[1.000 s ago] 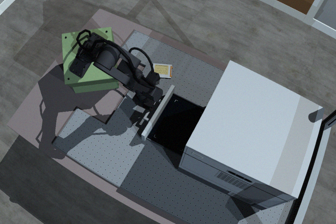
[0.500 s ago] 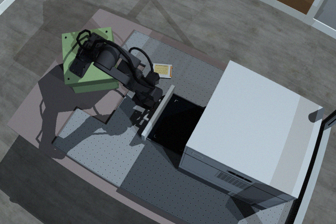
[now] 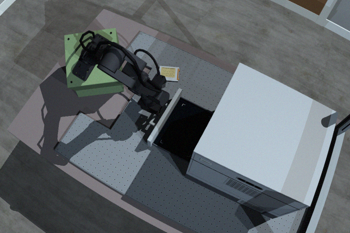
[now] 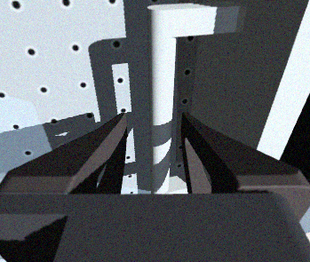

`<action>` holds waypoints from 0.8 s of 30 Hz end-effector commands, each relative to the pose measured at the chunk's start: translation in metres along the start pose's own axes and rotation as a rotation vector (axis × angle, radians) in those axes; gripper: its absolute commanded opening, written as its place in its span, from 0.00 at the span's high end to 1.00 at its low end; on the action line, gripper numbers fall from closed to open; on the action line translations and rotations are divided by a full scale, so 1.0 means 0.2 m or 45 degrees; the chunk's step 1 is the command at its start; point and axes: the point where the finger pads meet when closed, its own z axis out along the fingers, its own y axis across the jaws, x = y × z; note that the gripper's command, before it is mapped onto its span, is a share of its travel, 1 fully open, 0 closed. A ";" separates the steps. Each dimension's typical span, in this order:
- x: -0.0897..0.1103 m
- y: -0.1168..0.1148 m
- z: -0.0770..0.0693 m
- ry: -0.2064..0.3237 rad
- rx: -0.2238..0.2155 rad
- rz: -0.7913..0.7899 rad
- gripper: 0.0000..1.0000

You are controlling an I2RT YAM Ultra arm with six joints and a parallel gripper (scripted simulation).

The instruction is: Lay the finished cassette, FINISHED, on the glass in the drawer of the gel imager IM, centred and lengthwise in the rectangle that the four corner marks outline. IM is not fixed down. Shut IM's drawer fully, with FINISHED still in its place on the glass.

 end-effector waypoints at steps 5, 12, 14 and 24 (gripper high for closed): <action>-0.02 0.01 -0.06 -0.012 -0.012 -0.008 0.65; -0.02 0.01 -0.10 -0.009 -0.012 -0.008 0.65; -0.02 0.01 -0.11 -0.008 -0.012 -0.008 0.65; -0.02 0.02 -0.16 -0.012 -0.012 -0.008 0.65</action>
